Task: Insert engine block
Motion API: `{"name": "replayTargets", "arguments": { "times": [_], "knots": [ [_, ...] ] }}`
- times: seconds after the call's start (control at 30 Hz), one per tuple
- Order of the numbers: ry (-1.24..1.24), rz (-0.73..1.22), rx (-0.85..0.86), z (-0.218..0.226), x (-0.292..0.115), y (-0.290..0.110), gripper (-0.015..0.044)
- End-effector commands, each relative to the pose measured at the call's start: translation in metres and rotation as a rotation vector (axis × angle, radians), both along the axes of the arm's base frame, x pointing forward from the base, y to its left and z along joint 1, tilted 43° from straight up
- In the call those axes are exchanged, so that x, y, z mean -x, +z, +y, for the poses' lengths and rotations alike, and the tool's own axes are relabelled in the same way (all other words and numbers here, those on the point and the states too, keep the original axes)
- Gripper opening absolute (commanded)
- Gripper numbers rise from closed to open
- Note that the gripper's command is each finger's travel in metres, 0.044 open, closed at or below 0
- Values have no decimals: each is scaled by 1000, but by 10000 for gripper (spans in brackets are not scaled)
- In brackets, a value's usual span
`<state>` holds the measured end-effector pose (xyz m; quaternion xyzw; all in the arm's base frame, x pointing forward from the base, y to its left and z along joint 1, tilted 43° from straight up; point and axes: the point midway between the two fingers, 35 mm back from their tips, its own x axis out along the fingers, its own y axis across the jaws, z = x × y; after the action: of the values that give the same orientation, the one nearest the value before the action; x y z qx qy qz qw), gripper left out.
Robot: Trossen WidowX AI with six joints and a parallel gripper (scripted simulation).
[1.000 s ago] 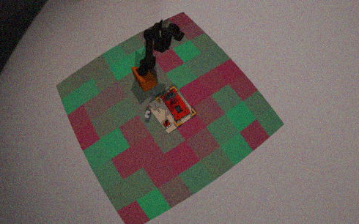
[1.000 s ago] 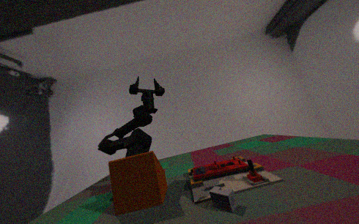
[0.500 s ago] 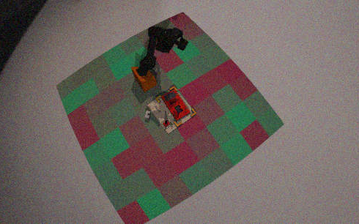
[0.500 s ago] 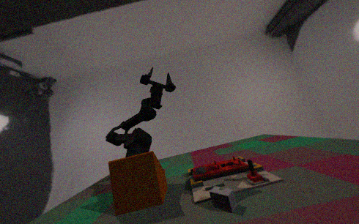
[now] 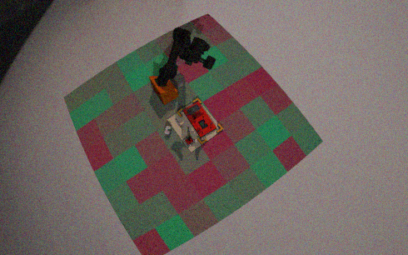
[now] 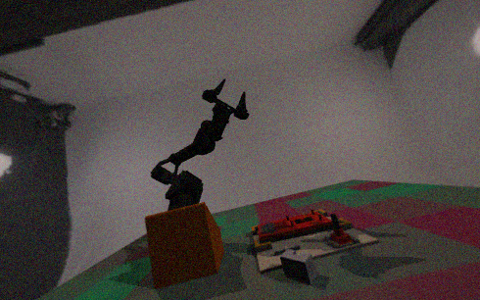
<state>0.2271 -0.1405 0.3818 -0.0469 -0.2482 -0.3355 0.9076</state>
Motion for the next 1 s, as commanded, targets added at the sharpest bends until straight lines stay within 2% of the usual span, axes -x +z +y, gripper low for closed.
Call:
{"name": "replayTargets", "arguments": {
  "times": [0.0, 0.5, 0.97],
  "knots": [
    [46, 51, -57, -4, -18, -13, 440],
    [195, 251, -333, -19, -77, -77, 440],
    [279, 417, -649, -25, -113, -148, 440]
  ]
}}
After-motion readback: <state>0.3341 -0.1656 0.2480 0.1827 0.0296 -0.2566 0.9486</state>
